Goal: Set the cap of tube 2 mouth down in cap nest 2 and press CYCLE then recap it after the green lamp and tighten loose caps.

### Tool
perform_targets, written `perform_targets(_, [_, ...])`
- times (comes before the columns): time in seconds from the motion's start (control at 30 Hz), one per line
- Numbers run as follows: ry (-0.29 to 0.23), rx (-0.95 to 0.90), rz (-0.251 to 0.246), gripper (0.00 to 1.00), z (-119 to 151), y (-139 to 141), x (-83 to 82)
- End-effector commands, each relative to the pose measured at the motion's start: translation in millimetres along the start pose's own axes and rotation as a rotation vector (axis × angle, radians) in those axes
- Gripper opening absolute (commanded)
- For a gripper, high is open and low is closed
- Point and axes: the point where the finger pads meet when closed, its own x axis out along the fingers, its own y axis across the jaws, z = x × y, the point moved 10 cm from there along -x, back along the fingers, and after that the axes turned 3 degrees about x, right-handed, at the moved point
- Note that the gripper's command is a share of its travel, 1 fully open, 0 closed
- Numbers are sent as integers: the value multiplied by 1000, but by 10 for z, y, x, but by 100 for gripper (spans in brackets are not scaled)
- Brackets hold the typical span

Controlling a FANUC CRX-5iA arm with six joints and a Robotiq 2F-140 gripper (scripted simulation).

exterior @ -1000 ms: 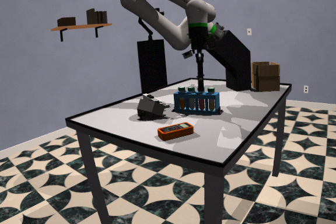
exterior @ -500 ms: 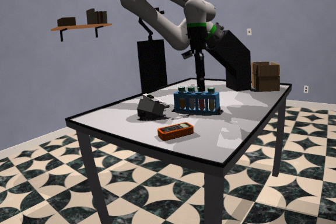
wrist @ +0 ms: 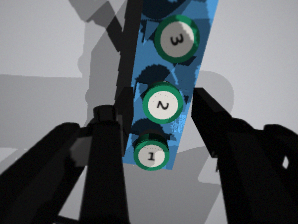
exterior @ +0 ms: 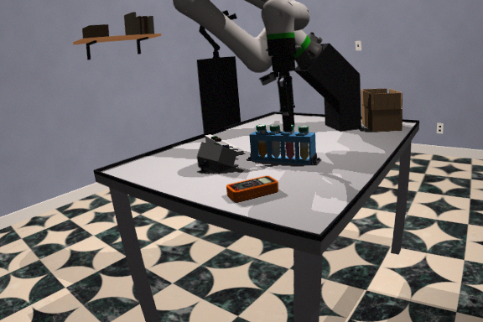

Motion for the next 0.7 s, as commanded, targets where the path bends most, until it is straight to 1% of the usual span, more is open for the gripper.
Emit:
perform_targets(0.0, [13, 278, -23, 41, 17, 16, -3])
perform_targets(0.3, [8, 676, -24, 41, 17, 16, -3])
perform_targets(0.57, [9, 696, -27, 41, 19, 18, -3])
perform_targets(0.6, [9, 696, -27, 30, 19, 18, -3])
perform_targets(0.67, [9, 696, -27, 30, 20, 18, -3])
